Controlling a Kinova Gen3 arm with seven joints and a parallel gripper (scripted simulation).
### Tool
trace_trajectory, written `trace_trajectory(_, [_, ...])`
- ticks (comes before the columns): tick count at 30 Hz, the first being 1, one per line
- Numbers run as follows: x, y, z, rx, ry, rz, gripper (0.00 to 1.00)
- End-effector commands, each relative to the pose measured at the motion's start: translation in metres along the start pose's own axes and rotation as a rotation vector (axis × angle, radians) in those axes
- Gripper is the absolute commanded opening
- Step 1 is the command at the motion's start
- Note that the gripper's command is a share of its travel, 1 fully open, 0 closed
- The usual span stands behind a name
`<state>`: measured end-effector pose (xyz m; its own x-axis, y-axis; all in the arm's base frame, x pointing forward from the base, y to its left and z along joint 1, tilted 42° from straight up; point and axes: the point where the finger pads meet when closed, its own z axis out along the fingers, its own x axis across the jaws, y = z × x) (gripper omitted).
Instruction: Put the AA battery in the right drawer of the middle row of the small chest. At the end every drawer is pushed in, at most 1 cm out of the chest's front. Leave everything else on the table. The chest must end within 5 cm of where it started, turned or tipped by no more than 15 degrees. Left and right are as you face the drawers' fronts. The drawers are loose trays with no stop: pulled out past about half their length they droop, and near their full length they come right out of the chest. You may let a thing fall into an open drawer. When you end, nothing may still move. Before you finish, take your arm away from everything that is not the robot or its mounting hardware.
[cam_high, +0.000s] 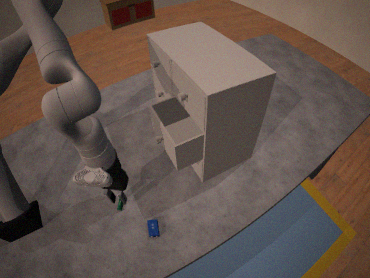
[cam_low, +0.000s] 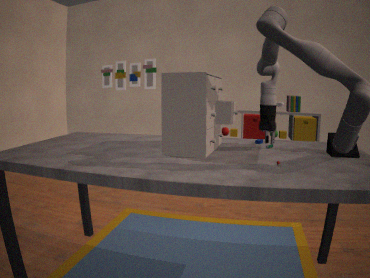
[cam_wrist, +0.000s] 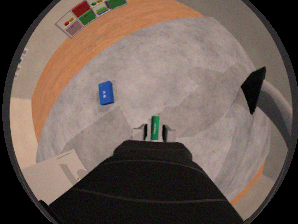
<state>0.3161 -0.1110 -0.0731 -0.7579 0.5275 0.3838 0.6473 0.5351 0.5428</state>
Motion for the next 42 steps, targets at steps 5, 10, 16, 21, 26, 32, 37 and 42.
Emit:
trace_trajectory(5, [-0.001, 0.0, -0.001, 0.0, -0.002, 0.0, 0.61])
trace_trajectory(10, [-0.001, 0.0, 0.0, 0.0, -0.002, 0.0, 0.61])
trace_trajectory(16, [-0.001, 0.0, 0.008, 0.0, -0.002, 0.0, 0.61])
trace_trajectory(21, [-0.001, 0.0, 0.016, 0.0, -0.002, 0.0, 0.61])
trace_trajectory(26, [-0.001, 0.0, 0.02, 0.0, -0.002, 0.0, 0.61])
trace_trajectory(32, [-0.001, 0.0, 0.02, 0.0, -0.002, 0.0, 0.61])
trace_trajectory(37, [-0.001, 0.0, 0.02, 0.0, -0.002, 0.0, 0.61])
trace_trajectory(42, [-0.001, 0.0, 0.02, 0.0, -0.002, 0.0, 0.61])
